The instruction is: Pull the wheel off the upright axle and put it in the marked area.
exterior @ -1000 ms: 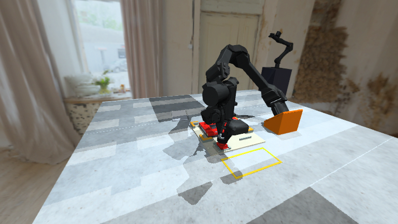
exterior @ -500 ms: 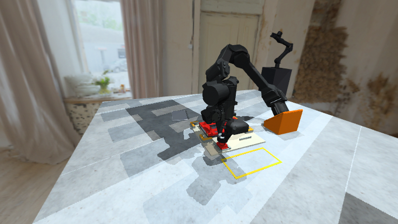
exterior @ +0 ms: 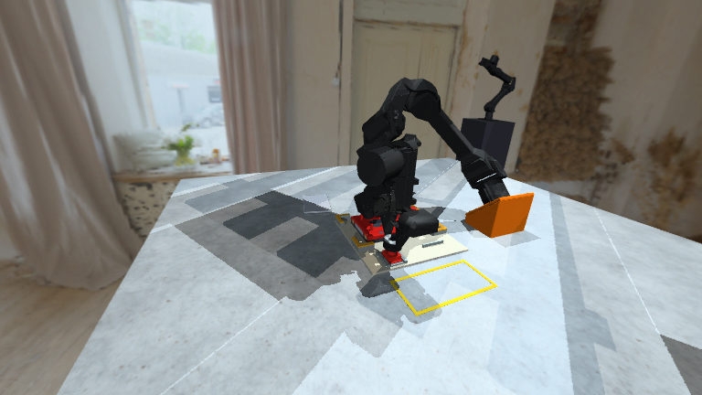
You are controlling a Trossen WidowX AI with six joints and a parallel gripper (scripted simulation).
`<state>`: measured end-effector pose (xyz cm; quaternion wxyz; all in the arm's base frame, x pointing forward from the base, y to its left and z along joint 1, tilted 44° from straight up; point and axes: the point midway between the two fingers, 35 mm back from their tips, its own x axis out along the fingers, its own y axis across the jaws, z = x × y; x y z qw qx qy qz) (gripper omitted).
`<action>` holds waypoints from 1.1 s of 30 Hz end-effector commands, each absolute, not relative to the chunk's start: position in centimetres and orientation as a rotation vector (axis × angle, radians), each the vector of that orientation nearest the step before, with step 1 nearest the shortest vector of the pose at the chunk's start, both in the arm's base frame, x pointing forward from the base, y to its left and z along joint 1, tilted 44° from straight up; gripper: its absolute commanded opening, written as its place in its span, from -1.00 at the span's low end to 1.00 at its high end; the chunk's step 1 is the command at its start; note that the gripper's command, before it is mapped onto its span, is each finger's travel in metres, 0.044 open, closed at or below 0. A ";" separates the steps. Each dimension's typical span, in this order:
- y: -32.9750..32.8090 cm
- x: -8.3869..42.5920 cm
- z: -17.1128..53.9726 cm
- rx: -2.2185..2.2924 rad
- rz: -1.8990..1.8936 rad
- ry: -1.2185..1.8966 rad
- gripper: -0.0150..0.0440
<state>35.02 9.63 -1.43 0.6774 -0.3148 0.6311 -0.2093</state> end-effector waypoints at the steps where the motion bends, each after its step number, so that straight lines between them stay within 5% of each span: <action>1: 10.1 34.9 -1.1 -0.707 -0.467 1.415 -0.49; 33: 10.8 34.8 -0.4 -0.710 -0.464 1.414 -0.49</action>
